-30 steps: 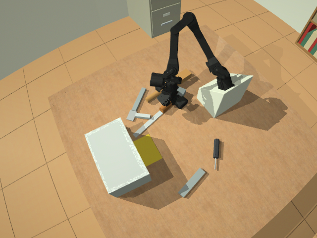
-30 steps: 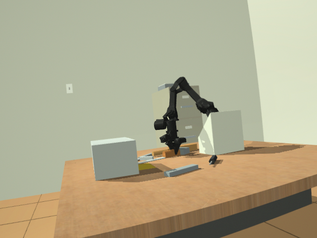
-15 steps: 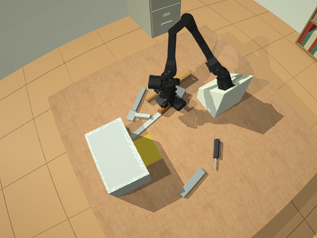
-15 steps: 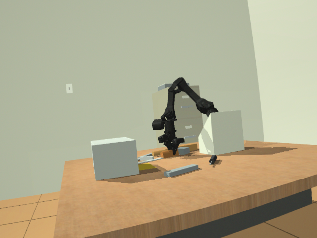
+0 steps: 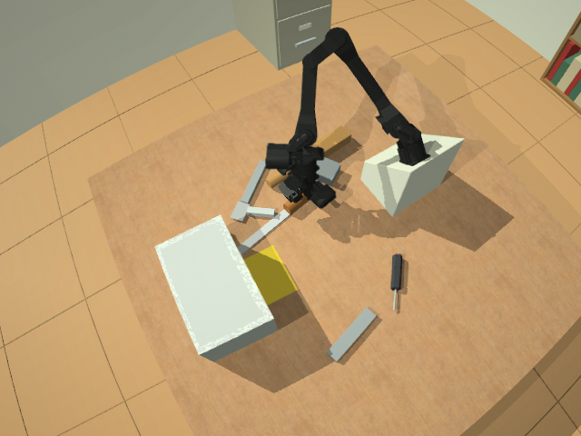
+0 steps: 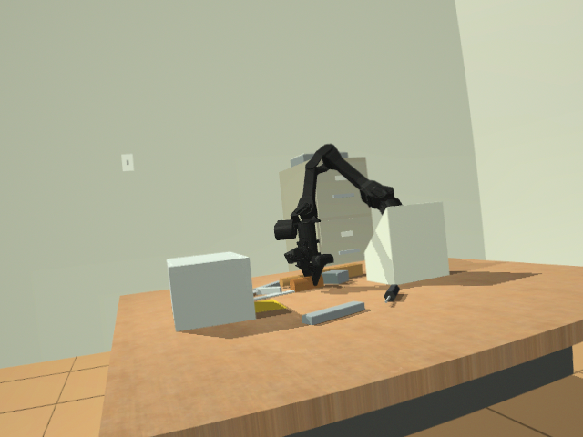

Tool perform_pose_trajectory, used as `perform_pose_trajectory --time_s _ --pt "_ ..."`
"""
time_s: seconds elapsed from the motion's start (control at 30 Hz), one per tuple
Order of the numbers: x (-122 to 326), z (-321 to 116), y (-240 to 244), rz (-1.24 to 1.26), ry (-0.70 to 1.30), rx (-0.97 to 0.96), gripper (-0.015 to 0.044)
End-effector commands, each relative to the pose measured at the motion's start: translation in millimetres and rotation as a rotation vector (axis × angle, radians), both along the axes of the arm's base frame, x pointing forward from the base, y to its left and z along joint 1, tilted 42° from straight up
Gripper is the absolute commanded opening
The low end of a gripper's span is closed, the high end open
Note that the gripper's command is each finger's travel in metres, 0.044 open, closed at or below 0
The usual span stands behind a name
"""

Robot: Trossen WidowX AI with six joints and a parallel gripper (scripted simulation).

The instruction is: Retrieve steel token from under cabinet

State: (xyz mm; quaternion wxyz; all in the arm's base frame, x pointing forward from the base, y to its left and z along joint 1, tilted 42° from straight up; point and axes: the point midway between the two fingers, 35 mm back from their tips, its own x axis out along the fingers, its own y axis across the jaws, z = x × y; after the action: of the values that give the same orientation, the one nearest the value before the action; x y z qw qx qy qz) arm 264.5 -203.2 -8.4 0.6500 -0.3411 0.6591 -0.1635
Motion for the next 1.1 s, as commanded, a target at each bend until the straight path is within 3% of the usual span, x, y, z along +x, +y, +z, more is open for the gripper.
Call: perform_pose_trajectory --time_s 0.0,1.07 --pt "6.9 0.4 0.2 -0.01 -0.008 -0.004 0.0" --pt "45.4 -2.8 8.8 -0.012 -0.012 -0.003 0.0"
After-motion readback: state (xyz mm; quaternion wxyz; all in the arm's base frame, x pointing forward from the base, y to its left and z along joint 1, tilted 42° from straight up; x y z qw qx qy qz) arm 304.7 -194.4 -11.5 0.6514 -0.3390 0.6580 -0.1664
